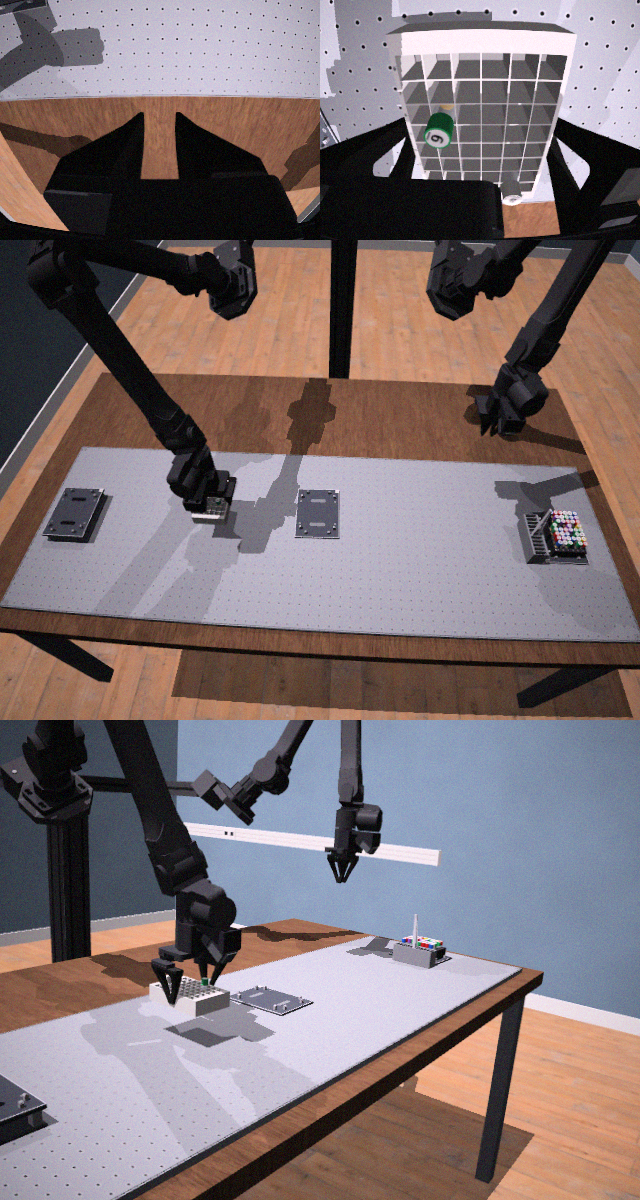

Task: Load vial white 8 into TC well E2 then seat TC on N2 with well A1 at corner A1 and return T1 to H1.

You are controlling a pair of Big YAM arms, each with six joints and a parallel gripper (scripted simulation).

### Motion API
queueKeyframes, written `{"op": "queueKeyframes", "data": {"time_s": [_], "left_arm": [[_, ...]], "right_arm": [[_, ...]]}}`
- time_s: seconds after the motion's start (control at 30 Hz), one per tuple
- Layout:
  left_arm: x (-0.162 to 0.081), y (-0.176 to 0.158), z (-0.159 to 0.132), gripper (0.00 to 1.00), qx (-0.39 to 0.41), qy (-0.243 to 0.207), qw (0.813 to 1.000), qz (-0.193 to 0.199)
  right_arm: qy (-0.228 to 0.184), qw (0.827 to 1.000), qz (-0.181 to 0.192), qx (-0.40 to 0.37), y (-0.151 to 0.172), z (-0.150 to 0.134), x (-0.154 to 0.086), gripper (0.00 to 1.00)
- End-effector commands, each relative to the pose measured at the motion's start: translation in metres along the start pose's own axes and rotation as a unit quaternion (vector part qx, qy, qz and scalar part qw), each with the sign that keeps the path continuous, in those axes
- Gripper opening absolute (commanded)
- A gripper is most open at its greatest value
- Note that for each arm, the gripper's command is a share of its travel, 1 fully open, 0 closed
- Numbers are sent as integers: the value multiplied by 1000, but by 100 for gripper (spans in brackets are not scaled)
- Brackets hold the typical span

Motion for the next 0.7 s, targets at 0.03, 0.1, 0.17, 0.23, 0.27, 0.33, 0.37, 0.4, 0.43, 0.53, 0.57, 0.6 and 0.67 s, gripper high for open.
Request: {"op": "queueKeyframes", "data": {"time_s": [0.03,0.1,0.17,0.23,0.27,0.33,0.37,0.4,0.43,0.53,0.57,0.6,0.67], "left_arm": [[-1,2,4,24,-7,-5,1000,2],[-1,2,4,24,-7,-5,1000,2],[-1,2,4,24,-7,-5,1000,2],[-1,2,4,24,-7,-5,1000,2],[-1,2,4,24,-7,-5,1000,2],[-1,2,4,24,-7,-5,1000,2],[-1,2,4,24,-7,-5,1000,2],[-1,2,4,24,-7,-5,1000,2],[-1,2,4,24,-7,-5,1000,2],[-1,2,4,24,-7,-5,1000,2],[-1,2,4,24,-7,-5,1000,2],[-1,2,4,24,-7,-5,1000,2],[-1,2,4,24,-7,-5,1000,2]], "right_arm": [[-9,1000,2,-12,-6,5,-13,0],[-6,1000,-2,-6,-16,3,-11,0],[-6,1000,-2,-6,-19,3,-11,0],[-5,1000,-2,-7,-23,2,-11,0],[-6,1000,-2,-6,-24,2,-11,0],[-6,1000,-2,-7,-28,2,-11,0],[-5,1000,-2,-7,-29,2,-11,0],[-6,1000,-2,-7,-31,2,-11,0],[-6,1000,-2,-6,-33,2,-11,0],[-6,1000,-2,-6,-34,2,-11,0],[-14,1000,5,-17,-22,9,-16,0],[-10,1000,2,-13,-30,6,-14,0],[-7,1000,-2,-6,-42,4,-11,0]]}}
Point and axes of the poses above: on each arm, the point where the finger pads meet when closed, its own x axis out along the fingers, its own y axis across the jaws, z = x × y, the point moved 6 cm from there along -x, back along the fingers, and after that the axes turned 7 degrees about -x, right-handed, at the moved point
